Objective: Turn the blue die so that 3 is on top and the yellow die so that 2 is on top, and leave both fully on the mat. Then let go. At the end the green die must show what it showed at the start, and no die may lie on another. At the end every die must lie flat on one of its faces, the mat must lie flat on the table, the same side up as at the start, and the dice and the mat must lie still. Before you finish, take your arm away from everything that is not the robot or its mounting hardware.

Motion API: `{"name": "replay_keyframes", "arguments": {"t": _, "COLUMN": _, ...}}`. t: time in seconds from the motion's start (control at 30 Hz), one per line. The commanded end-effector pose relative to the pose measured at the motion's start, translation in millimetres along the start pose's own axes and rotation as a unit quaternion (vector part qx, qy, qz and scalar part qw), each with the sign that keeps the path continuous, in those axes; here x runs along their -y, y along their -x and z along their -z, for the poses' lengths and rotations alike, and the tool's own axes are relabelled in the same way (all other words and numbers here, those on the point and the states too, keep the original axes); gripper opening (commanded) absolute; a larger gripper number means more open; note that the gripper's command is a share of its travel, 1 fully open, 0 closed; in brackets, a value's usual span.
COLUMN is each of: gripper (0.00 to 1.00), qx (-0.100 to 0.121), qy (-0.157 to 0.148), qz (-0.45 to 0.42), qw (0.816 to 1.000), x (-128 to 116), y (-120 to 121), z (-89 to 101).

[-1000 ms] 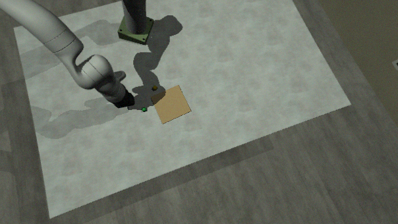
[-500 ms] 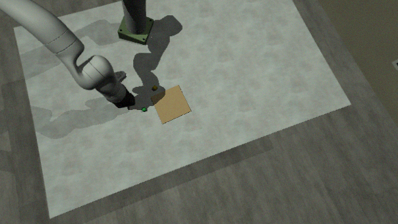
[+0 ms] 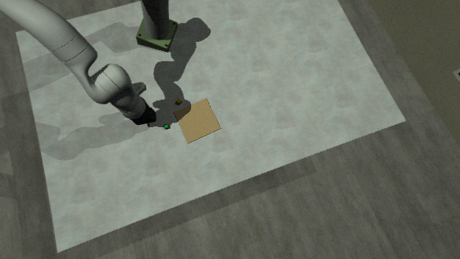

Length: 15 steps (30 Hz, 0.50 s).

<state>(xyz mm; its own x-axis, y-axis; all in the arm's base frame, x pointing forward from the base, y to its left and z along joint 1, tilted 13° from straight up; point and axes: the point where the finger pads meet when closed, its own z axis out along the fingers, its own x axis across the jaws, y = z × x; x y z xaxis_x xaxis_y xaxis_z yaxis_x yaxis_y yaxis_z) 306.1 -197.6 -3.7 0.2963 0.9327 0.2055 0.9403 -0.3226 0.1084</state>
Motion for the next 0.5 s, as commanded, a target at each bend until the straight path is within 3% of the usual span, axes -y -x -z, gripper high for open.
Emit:
{"name": "replay_keyframes", "arguments": {"t": 0.0, "gripper": 0.64, "qx": 0.000, "qy": 0.001, "qz": 0.000, "qw": 1.000, "x": -0.4, "y": 0.2, "z": 0.5}}
{"name": "replay_keyframes", "arguments": {"t": 0.3, "gripper": 0.64, "qx": 0.000, "qy": 0.001, "qz": 0.000, "qw": 1.000, "x": -0.4, "y": 0.2, "z": 0.5}}
{"name": "replay_keyframes", "arguments": {"t": 0.33, "gripper": 0.34, "qx": 0.000, "qy": 0.001, "qz": 0.000, "qw": 1.000, "x": -0.4, "y": 0.2, "z": 0.5}}
{"name": "replay_keyframes", "arguments": {"t": 0.47, "gripper": 0.34, "qx": 0.000, "qy": 0.001, "qz": 0.000, "qw": 1.000, "x": -0.4, "y": 0.2, "z": 0.5}}
